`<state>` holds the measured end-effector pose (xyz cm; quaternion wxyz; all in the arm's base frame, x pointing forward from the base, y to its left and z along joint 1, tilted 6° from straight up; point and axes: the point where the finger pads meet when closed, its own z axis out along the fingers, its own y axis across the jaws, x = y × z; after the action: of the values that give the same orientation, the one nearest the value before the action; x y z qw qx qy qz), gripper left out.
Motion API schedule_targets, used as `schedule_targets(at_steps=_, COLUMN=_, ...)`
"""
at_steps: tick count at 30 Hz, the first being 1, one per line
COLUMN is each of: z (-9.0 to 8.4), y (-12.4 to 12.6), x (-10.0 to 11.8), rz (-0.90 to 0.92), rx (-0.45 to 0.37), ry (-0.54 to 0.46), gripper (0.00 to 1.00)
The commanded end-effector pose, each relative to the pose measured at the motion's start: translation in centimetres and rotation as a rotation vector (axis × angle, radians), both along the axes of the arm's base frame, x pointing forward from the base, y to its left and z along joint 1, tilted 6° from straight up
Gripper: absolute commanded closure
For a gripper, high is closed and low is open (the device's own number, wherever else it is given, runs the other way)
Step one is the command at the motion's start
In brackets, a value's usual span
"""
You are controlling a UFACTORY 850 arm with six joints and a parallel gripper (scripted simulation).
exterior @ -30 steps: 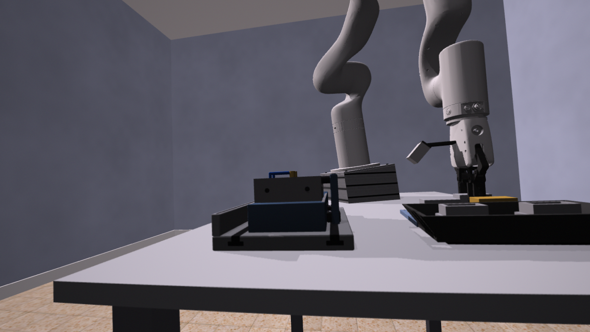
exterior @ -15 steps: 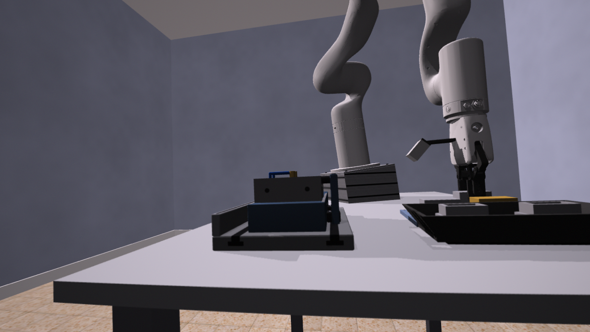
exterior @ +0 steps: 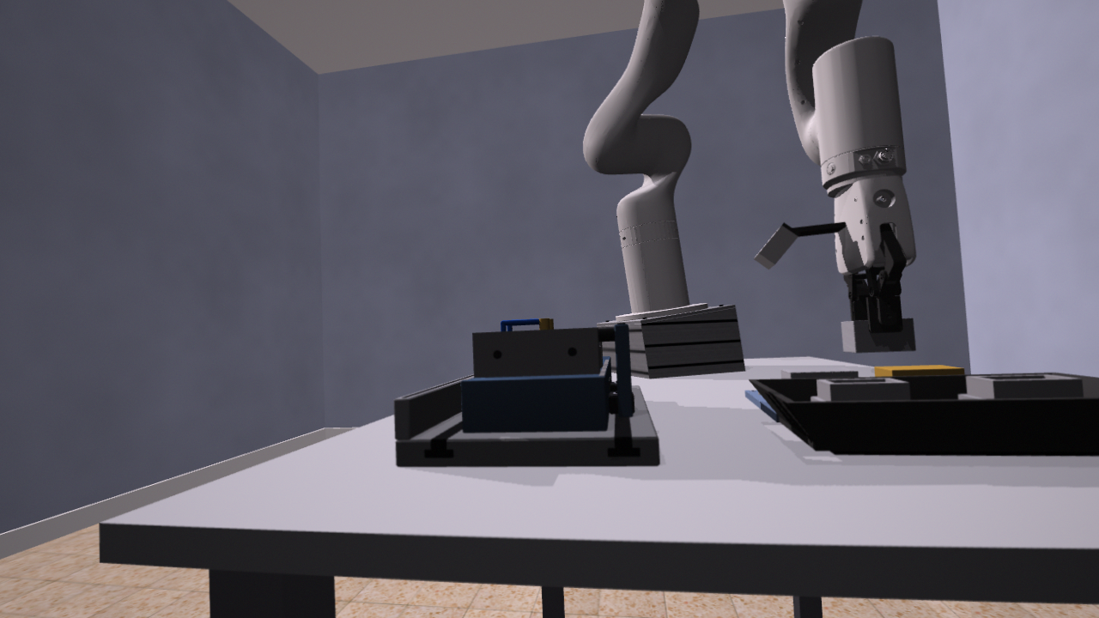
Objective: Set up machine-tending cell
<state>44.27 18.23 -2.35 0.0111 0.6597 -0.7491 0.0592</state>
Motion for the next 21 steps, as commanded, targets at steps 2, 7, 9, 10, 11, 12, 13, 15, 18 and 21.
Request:
schedule_targets(at_steps=2, z=1.6, y=0.2, x=0.0, rz=-0.001, rx=-0.001, ry=0.018, gripper=1.0)
schedule_targets(at_steps=7, z=4.0, y=0.4, x=-0.1, rz=-0.001, rx=-0.001, ry=0.018, gripper=1.0)
schedule_targets(at_steps=9, z=5.0, y=0.5, x=-0.1, rz=-0.001, rx=-0.001, ry=0.018, gripper=1.0)
schedule_targets(at_steps=10, z=5.4, y=0.6, x=-0.2, rz=-0.001, rx=-0.001, ry=0.018, gripper=1.0)
schedule_targets(at_steps=11, z=5.8, y=0.6, x=-0.2, rz=-0.001, rx=-0.001, ry=0.018, gripper=1.0)
schedule_targets(at_steps=12, z=6.1, y=0.7, x=-0.2, rz=-0.001, rx=-0.001, ry=0.018, gripper=1.0)
schedule_targets(at_steps=13, z=6.4, y=0.7, x=-0.2, rz=-0.001, rx=-0.001, ry=0.018, gripper=1.0)
schedule_targets(at_steps=15, z=6.8, y=0.7, x=-0.2, rz=-0.001, rx=-0.001, ry=0.018, gripper=1.0)
schedule_targets(at_steps=18, z=6.9, y=0.7, x=-0.2, rz=-0.001, rx=-0.001, ry=0.018, gripper=1.0)
schedule_targets(at_steps=21, z=7.1, y=0.8, x=-0.2, rz=-0.001, rx=-0.001, ry=0.018, gripper=1.0)
